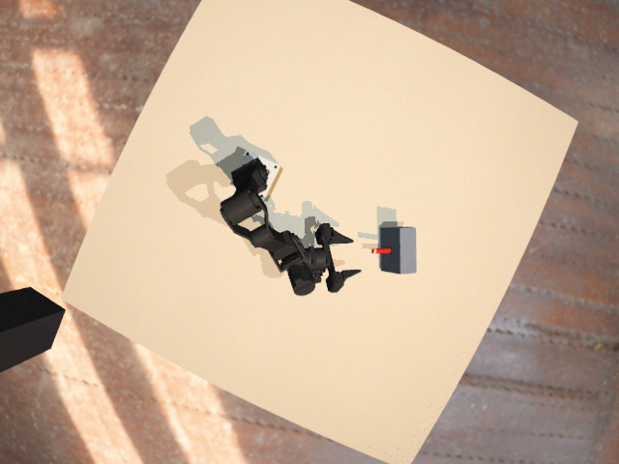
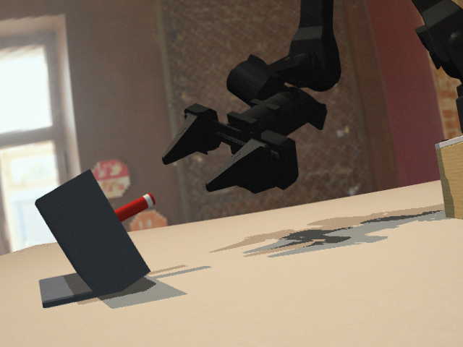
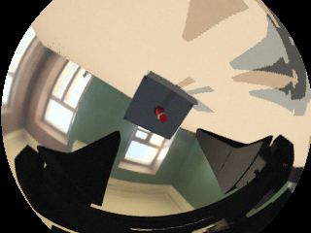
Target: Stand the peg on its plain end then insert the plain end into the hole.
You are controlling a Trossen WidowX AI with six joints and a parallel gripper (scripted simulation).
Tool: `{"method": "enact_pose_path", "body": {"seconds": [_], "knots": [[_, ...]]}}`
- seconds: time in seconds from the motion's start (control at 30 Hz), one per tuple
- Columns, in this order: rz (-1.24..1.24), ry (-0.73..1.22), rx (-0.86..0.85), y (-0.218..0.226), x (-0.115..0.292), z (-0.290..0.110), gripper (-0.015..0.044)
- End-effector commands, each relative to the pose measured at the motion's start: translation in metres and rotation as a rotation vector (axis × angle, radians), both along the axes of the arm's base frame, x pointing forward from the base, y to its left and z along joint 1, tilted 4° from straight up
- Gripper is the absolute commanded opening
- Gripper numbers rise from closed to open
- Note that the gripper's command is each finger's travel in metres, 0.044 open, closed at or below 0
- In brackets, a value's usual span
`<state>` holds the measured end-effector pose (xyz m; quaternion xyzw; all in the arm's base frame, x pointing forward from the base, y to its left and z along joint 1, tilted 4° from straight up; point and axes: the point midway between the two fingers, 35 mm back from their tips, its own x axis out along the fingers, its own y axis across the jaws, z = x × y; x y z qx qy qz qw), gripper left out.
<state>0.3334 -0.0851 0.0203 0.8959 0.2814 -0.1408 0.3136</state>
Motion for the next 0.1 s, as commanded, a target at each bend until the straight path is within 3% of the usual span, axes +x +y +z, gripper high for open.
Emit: {"method": "enact_pose_path", "body": {"seconds": [0.0, 0.07], "knots": [[0.004, -0.007, -0.004, -0.0010, -0.0021, 0.0053, 0.0440], [0.004, -0.007, -0.004, -0.0015, -0.0028, 0.0071, 0.0440]]}}
